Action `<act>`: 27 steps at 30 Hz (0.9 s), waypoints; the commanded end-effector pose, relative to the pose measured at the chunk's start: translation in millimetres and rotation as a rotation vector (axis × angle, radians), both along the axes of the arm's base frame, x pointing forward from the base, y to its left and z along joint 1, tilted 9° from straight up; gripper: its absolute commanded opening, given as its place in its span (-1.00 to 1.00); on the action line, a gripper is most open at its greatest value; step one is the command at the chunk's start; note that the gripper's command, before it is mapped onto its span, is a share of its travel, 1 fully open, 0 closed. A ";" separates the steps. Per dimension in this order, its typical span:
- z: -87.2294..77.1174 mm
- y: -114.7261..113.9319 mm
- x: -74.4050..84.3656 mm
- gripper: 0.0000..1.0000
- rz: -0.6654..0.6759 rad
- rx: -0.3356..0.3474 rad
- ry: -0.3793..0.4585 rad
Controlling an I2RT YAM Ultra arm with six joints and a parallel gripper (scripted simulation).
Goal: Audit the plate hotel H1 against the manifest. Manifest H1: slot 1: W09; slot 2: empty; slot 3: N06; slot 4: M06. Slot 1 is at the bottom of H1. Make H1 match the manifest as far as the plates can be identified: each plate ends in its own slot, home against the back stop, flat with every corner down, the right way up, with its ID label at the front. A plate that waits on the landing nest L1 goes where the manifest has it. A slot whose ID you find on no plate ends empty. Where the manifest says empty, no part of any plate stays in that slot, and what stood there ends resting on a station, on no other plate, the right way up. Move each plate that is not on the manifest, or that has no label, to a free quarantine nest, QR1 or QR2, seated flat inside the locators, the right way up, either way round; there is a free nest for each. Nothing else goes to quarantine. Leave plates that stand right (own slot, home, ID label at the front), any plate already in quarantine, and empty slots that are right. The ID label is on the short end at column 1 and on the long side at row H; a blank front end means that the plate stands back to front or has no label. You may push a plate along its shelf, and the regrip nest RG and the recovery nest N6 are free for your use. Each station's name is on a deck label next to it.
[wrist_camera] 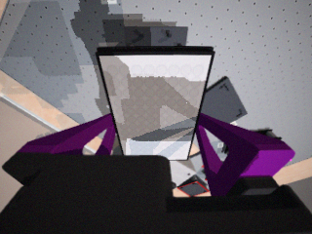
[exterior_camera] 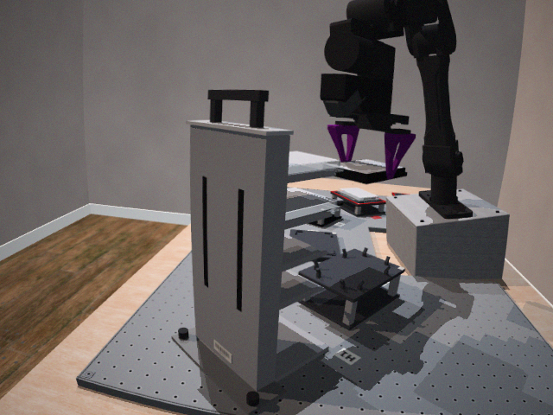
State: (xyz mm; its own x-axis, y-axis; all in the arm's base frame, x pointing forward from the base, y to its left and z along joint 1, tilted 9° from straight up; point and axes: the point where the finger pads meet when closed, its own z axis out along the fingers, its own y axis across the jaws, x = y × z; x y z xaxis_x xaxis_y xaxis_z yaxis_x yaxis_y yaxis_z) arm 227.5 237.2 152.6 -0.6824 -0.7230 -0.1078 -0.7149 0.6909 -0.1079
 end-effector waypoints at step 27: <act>13.6 -67.6 36.0 0.72 -0.381 0.075 -0.011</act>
State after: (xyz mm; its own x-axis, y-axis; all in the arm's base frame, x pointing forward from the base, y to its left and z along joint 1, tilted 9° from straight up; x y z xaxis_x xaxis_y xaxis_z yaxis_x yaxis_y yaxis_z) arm 260.9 173.4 156.1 -0.8863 -0.4465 -0.1231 -0.4418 0.8948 -0.0654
